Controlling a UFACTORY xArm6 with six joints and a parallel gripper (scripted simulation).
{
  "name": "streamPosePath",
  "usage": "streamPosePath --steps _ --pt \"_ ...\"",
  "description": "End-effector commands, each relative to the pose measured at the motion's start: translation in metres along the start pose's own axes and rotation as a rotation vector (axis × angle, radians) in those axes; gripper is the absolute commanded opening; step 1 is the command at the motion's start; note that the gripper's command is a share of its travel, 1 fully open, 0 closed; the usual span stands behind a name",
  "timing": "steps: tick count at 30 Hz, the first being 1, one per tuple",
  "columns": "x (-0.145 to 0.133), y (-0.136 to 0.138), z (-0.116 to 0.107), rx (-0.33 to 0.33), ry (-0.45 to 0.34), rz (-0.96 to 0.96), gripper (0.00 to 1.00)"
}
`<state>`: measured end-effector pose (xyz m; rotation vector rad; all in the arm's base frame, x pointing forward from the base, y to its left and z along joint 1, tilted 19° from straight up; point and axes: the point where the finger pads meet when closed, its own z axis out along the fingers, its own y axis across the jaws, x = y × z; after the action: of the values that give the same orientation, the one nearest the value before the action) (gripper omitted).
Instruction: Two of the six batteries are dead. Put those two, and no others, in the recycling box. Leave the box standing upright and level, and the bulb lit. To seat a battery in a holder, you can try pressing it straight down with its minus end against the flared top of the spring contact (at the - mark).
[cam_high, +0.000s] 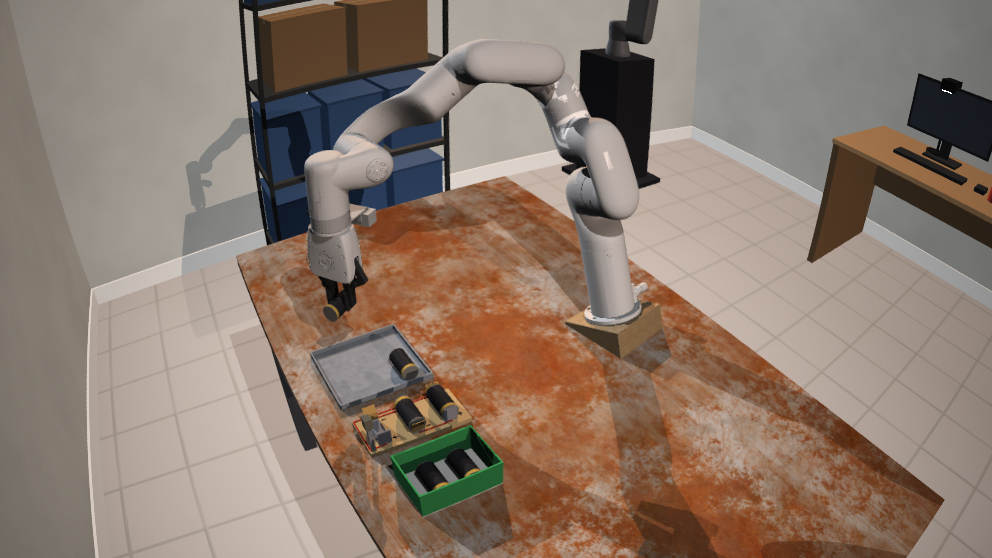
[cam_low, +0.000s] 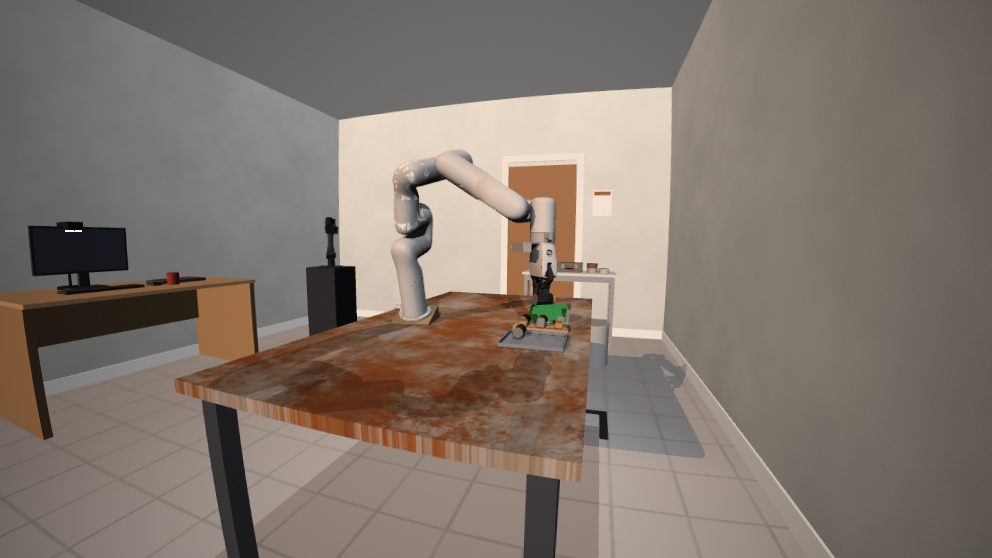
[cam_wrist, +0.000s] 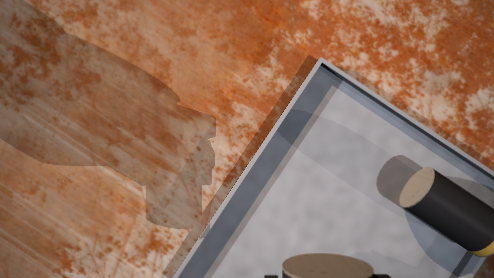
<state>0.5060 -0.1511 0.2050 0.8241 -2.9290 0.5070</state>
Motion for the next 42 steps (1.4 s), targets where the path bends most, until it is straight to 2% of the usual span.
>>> streamPosePath --steps 1,5,20,31,42 --pt "-0.0008 -0.0012 -0.0021 -0.004 -0.008 -0.191 0.28" --pt "-0.0008 -0.0012 -0.0021 -0.004 -0.009 -0.254 0.28" --pt "-0.0008 -0.0012 -0.0021 -0.001 -0.009 -0.756 0.28" --pt "-0.0008 -0.0012 -0.0021 -0.001 -0.010 -0.929 0.28" --pt "-0.0008 -0.0012 -0.0021 -0.001 -0.010 -0.956 0.28"
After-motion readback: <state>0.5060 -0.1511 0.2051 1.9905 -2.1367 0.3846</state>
